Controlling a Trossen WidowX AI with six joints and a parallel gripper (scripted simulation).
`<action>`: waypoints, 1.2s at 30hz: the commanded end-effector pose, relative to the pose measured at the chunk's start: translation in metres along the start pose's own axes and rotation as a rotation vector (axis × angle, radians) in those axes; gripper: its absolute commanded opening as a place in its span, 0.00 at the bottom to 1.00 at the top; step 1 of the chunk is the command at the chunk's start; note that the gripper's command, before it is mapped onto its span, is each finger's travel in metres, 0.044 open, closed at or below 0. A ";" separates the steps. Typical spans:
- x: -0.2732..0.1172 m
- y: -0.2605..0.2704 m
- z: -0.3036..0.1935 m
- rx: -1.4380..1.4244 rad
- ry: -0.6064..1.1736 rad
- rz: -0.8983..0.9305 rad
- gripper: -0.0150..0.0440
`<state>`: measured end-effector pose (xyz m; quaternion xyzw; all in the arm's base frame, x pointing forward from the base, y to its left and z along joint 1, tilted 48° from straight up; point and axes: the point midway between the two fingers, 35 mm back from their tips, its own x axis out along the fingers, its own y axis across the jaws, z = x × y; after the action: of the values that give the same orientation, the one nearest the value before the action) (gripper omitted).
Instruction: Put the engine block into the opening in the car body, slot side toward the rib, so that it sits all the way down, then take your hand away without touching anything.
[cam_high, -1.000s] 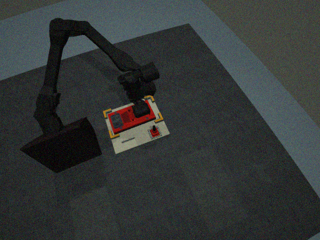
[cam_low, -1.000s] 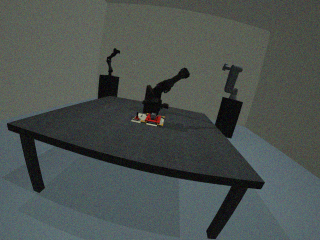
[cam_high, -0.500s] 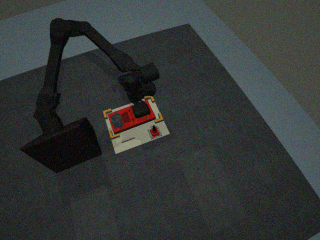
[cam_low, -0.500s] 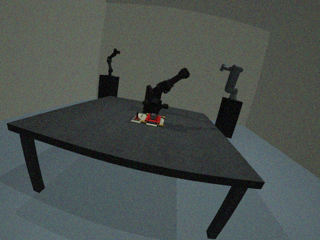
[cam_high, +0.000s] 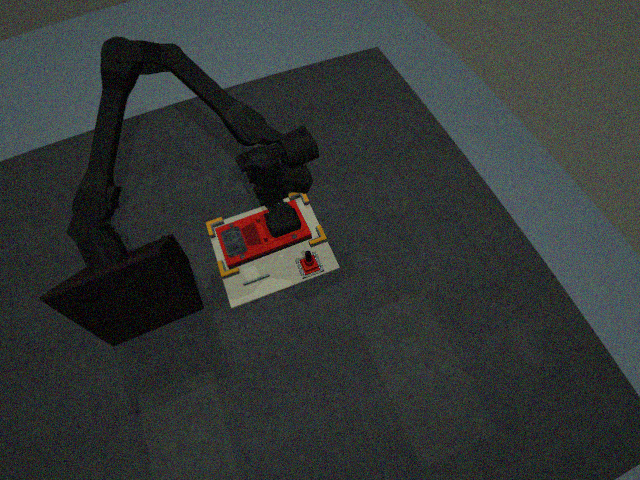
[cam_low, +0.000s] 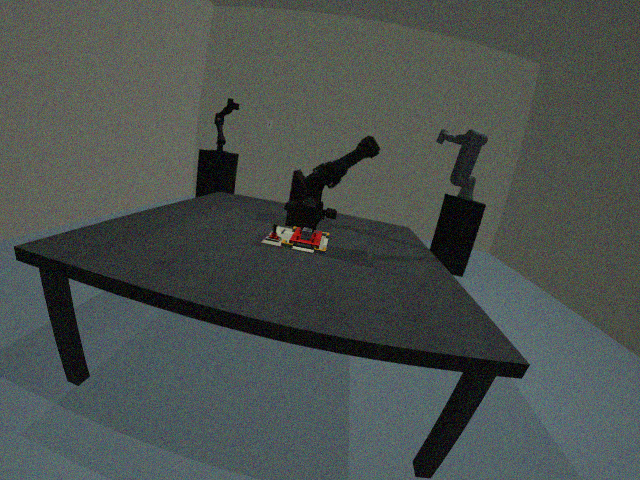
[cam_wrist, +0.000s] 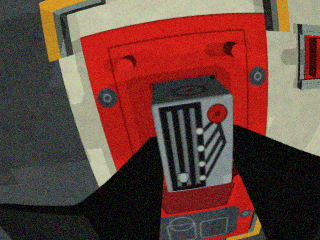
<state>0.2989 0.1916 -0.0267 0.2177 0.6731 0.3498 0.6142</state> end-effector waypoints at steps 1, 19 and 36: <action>0.001 0.000 -0.001 0.004 0.001 0.003 0.52; 0.005 0.000 -0.001 0.004 0.001 0.003 0.52; 0.007 0.000 0.000 0.000 0.000 0.001 0.61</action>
<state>0.2976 0.1972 -0.0317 0.2182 0.6731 0.3501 0.6138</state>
